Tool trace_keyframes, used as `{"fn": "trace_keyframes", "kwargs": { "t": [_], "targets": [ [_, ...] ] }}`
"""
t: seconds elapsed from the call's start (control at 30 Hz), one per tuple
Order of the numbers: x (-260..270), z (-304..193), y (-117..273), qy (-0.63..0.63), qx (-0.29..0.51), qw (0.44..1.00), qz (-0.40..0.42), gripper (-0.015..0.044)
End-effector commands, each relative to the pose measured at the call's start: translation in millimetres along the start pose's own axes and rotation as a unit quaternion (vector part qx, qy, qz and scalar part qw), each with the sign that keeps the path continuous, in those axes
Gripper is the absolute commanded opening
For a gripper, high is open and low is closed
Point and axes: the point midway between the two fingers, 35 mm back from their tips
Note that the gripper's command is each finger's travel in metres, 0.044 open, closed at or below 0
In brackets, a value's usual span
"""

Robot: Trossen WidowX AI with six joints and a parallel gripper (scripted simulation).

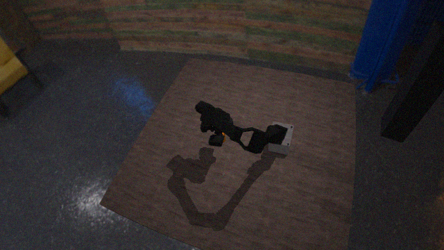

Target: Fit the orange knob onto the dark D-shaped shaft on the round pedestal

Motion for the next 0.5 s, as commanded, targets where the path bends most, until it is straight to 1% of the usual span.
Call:
{"fn": "trace_keyframes", "kwargs": {
  "t": [0.0,0.47],
  "targets": [
    [-15.0,4.1,0.8,0.0,-0.002,1.0,-0.004,0.0],
    [-56.2,11.1,-5.7,0.0,-0.002,1.0,-0.007,0.0]
  ]
}}
Point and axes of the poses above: the point midway between the two fingers, 35 mm back from their tips, its own y axis back along the fingers, its own x axis across the jaws, z = x × y, and after that the axes turned 14 degrees about y, right-handed
